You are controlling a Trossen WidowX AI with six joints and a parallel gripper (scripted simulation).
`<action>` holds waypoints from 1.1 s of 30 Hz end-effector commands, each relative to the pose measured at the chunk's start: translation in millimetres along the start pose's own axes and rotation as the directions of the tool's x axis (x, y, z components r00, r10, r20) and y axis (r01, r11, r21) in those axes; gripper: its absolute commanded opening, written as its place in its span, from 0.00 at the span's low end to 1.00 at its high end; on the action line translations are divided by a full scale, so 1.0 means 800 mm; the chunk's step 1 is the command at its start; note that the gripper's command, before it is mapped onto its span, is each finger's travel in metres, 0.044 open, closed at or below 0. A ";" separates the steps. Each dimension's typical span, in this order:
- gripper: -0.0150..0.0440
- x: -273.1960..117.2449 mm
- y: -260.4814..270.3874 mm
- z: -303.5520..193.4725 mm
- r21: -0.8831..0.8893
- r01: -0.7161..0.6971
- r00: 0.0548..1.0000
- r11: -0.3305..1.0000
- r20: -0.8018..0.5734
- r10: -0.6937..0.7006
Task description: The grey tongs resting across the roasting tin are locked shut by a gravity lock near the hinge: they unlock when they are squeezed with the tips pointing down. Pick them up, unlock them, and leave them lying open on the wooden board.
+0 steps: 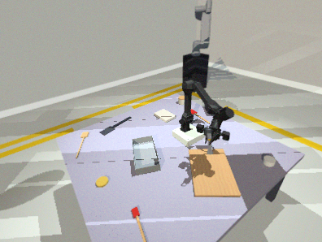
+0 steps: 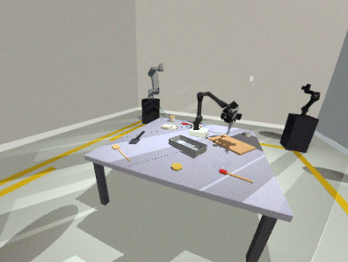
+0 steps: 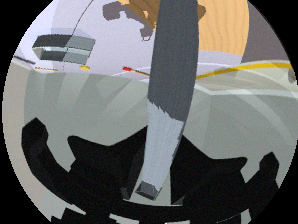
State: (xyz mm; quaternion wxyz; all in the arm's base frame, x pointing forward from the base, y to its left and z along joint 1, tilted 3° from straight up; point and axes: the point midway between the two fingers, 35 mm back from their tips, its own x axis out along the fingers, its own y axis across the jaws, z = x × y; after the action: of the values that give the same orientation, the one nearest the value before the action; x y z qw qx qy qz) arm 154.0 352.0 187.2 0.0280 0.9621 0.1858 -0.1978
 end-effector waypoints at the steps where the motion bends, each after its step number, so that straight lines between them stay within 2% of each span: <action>1: 0.00 -0.001 0.001 -0.003 0.003 -0.003 1.000 1.000 -0.010 0.003; 17: 0.00 0.003 -0.001 -0.001 -0.007 -0.001 1.000 1.000 0.011 0.001; 33: 0.00 0.057 -0.017 0.048 -0.105 0.045 0.931 0.994 0.365 -0.003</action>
State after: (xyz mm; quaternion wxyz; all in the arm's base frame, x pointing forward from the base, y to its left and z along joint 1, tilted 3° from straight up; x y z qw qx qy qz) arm 169.7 371.5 138.4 0.1113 0.9152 0.1989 -0.3324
